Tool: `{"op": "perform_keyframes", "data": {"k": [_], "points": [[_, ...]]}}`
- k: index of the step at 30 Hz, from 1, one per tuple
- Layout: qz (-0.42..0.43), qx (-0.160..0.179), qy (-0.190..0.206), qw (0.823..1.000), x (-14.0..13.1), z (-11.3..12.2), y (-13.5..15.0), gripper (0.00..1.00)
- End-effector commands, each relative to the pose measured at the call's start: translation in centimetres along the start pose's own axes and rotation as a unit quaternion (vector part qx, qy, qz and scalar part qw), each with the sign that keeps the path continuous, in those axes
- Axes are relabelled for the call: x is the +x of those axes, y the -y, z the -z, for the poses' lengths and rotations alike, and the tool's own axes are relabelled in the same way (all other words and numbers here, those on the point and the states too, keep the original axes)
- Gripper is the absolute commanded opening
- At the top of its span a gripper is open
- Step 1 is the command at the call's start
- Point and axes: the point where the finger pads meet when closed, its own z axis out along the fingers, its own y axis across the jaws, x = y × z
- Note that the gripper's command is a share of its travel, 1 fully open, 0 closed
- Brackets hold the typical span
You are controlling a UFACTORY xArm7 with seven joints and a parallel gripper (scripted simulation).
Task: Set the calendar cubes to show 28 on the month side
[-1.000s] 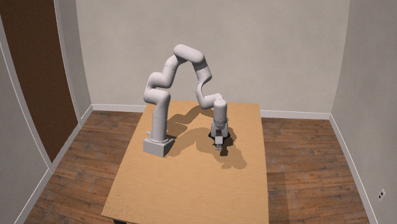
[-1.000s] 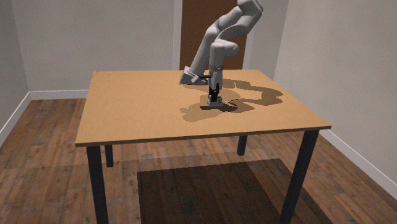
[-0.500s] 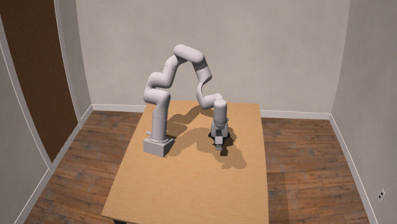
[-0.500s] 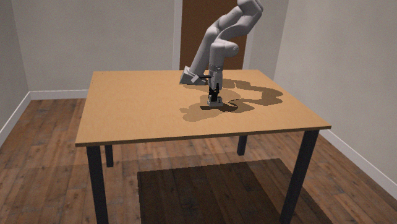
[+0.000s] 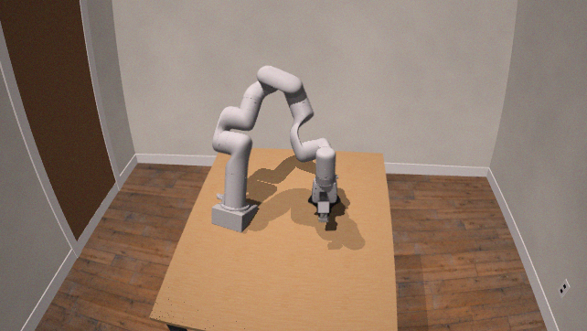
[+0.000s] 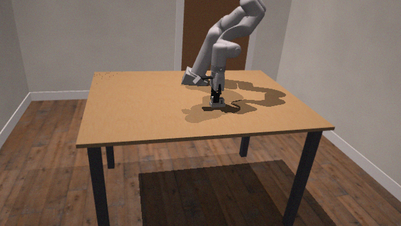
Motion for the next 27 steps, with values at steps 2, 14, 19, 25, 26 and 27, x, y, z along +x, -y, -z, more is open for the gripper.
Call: {"op": "perform_keyframes", "data": {"k": [2, 14, 19, 25, 26, 27], "points": [[0.000, 0.001, 0.000, 1.000, 0.06, 0.01, 0.10, 0.29], [0.000, 0.001, 0.000, 1.000, 0.06, -0.55, 0.11, 0.29], [0.000, 0.001, 0.000, 1.000, 0.06, -0.65, 0.11, 0.29], [0.000, 0.001, 0.000, 1.000, 0.06, -0.76, 0.11, 0.29], [0.000, 0.001, 0.000, 1.000, 0.06, -0.77, 0.11, 0.29], [0.000, 0.001, 0.000, 1.000, 0.06, -0.77, 0.11, 0.29]]}}
